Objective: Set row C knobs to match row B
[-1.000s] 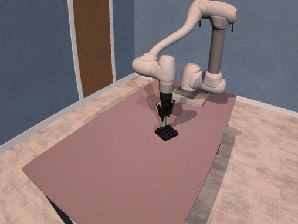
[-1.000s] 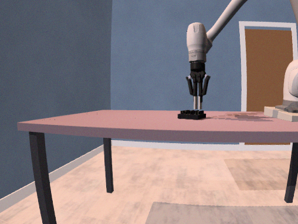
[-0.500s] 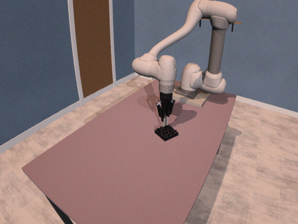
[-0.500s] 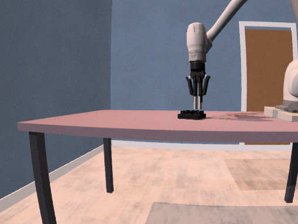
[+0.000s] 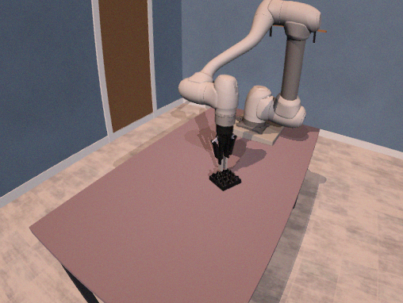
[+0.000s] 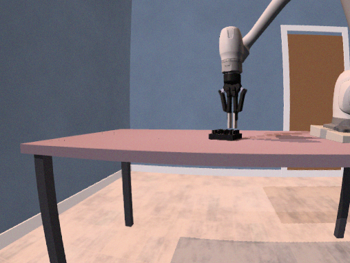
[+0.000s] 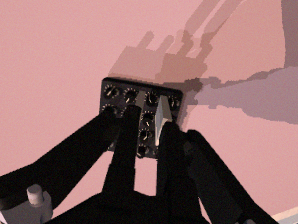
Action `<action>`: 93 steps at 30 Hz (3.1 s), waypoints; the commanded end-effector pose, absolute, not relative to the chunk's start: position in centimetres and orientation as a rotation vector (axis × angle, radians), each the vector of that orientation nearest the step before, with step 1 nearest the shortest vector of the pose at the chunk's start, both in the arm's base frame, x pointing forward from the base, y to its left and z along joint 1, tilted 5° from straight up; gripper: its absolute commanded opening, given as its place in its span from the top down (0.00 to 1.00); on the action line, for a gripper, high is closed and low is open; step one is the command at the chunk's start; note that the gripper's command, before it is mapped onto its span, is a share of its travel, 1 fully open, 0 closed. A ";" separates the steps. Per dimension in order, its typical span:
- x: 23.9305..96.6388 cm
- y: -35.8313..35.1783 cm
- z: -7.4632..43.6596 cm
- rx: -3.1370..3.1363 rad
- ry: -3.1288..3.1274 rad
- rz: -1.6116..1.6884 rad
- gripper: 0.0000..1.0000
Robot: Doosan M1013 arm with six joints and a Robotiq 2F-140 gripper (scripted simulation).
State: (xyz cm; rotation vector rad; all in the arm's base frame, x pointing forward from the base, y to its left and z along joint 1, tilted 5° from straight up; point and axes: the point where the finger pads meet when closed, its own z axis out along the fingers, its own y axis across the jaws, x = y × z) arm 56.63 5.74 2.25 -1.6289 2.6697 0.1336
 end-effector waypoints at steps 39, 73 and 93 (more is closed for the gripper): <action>56.6 5.8 0.9 -1.629 2.670 0.134 0.88; 56.6 5.8 0.9 -1.629 2.670 0.134 0.95; 56.6 5.8 0.9 -1.629 2.670 0.134 0.95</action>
